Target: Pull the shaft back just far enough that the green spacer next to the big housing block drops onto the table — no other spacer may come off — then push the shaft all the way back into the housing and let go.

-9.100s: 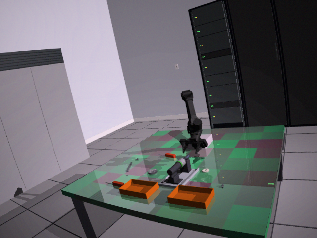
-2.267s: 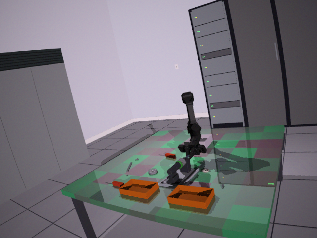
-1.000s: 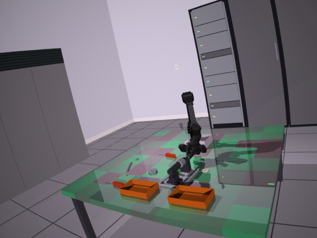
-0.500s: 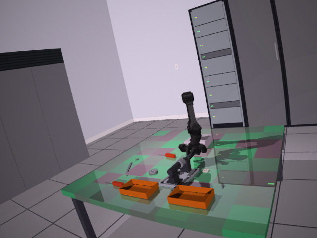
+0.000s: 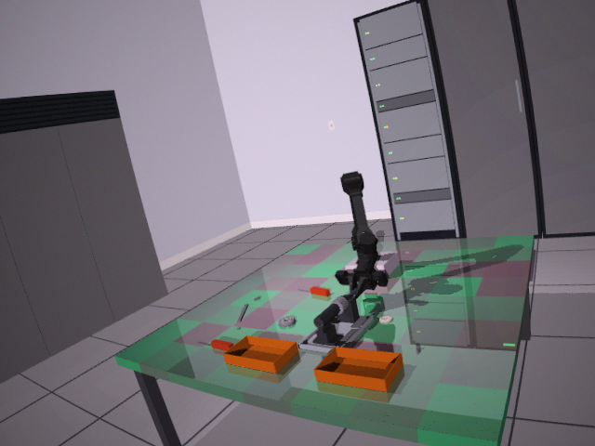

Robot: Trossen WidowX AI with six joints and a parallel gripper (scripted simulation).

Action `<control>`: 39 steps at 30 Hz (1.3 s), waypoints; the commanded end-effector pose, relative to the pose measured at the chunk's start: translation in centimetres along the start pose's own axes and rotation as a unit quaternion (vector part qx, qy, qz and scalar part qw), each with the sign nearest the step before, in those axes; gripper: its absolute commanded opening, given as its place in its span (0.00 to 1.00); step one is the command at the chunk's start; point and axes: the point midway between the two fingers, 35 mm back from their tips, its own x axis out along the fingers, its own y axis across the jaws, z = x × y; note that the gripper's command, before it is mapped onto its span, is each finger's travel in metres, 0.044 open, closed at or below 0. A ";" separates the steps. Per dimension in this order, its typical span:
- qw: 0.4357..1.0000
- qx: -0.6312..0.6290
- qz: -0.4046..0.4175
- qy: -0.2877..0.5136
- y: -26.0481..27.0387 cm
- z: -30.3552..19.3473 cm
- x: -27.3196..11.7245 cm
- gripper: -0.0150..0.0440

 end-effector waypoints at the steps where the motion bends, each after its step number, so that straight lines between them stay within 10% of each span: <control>1: 1.000 0.002 0.000 0.001 0.0 -0.2 0.2 0.25; 39: 1.000 0.002 0.000 0.001 0.0 -0.9 1.3 0.25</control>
